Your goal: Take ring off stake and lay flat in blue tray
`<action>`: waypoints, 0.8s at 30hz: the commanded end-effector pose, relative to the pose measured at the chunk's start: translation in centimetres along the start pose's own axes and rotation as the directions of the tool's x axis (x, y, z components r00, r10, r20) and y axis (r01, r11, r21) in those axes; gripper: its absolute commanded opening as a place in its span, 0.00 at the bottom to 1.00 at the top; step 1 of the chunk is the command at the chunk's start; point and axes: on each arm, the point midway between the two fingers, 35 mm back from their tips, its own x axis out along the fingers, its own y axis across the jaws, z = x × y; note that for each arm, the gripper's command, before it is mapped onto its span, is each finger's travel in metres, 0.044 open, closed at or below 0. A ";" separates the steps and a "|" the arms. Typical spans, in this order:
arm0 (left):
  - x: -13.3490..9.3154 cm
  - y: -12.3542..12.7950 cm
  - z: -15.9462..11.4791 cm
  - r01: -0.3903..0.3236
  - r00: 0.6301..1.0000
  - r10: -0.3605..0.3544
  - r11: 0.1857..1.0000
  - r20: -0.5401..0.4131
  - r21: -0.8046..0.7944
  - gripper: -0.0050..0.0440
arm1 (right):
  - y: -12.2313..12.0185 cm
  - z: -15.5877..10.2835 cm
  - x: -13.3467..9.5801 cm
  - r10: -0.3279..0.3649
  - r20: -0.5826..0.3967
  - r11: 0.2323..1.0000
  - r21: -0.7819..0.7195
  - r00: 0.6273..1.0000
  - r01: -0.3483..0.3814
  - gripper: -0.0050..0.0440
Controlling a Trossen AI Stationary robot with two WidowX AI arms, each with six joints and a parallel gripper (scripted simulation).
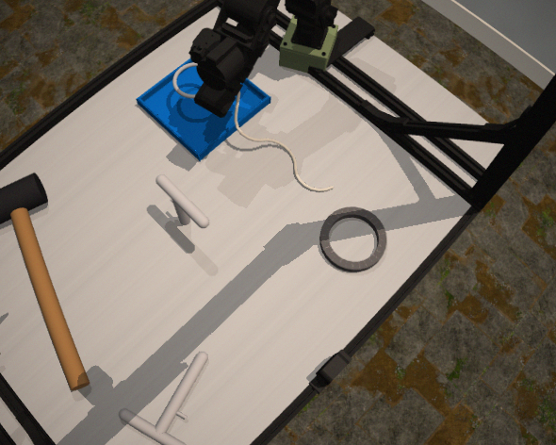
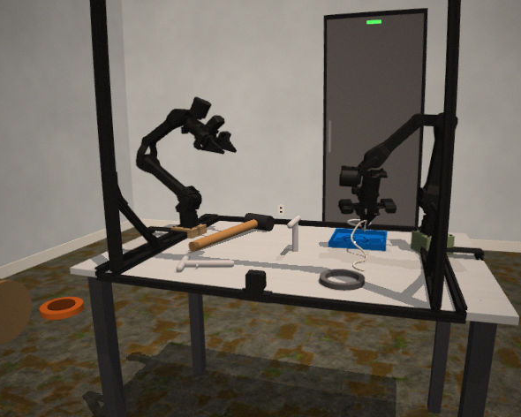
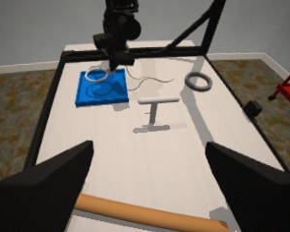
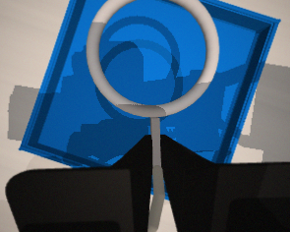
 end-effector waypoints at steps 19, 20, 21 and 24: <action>0.0 -0.1 0.0 0.004 1.000 -0.004 1.000 -0.001 0.003 0.92 | -0.1 -1.0 3.1 -0.005 0.002 1.000 -0.005 1.000 0.005 0.10; 0.0 -0.1 0.0 0.004 1.000 -0.004 1.000 -0.001 0.003 0.92 | -0.2 -1.1 3.3 -0.005 0.002 1.000 -0.005 1.000 0.005 0.10; 0.0 -0.1 0.0 0.004 1.000 -0.004 1.000 -0.001 0.003 0.92 | -0.2 -1.1 3.4 -0.005 0.002 1.000 -0.005 1.000 0.005 0.10; 0.0 -0.1 0.0 0.004 1.000 -0.004 1.000 -0.001 0.003 0.92 | -0.2 -1.3 3.9 -0.005 0.002 1.000 -0.005 1.000 0.005 0.10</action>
